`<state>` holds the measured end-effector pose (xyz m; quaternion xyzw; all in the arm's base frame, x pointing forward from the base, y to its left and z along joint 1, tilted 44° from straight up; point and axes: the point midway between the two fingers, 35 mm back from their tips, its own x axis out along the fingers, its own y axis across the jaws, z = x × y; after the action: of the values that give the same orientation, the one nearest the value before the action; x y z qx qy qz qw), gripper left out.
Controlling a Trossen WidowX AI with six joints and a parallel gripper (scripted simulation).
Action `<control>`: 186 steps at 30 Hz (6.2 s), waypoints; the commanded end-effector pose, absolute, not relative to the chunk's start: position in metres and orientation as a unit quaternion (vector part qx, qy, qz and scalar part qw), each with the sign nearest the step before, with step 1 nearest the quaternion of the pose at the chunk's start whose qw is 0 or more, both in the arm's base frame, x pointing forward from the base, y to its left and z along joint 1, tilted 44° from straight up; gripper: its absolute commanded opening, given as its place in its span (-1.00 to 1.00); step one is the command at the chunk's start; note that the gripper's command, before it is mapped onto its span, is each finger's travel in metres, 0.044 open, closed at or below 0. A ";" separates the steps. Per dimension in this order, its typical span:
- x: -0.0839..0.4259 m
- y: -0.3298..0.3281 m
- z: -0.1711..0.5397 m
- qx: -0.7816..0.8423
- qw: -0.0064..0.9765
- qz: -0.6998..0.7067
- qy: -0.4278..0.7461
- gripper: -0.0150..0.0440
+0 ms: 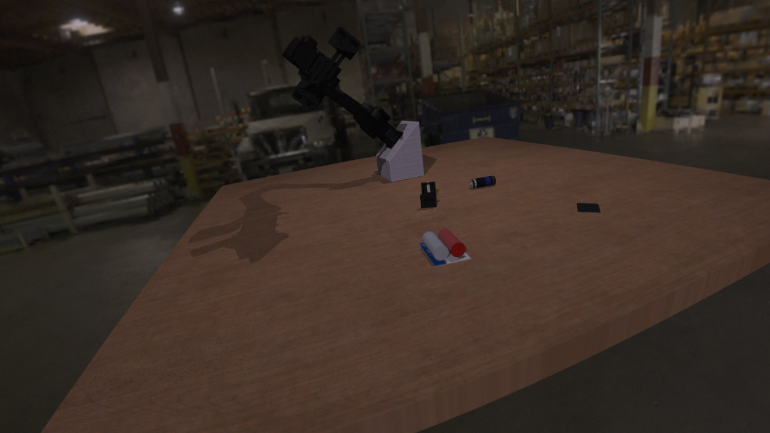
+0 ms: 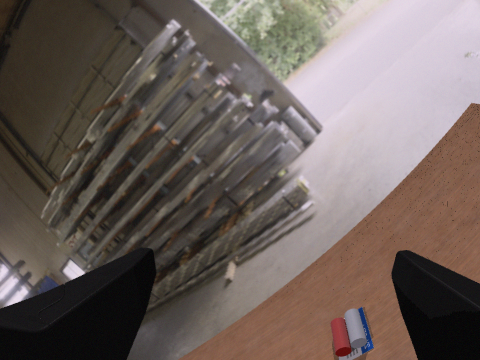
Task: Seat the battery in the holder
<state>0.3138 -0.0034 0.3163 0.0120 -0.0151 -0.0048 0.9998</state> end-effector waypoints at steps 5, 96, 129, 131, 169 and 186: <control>0.346 0.007 0.275 -0.034 0.996 -0.006 0.087 0.42; 0.322 0.055 -0.137 -0.645 0.331 0.236 0.647 -0.21; 0.342 0.029 -0.015 -0.353 0.636 -0.160 0.668 -0.21; 0.342 0.022 -0.006 -0.314 0.656 -0.200 0.657 -0.21; 0.337 -0.041 0.000 -0.063 0.628 -0.389 0.671 -0.21; 0.342 -0.047 -0.004 -0.041 0.590 -0.394 0.703 -0.21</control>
<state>0.3408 -0.0454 -0.0007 -0.0474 0.6965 -0.3912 0.5997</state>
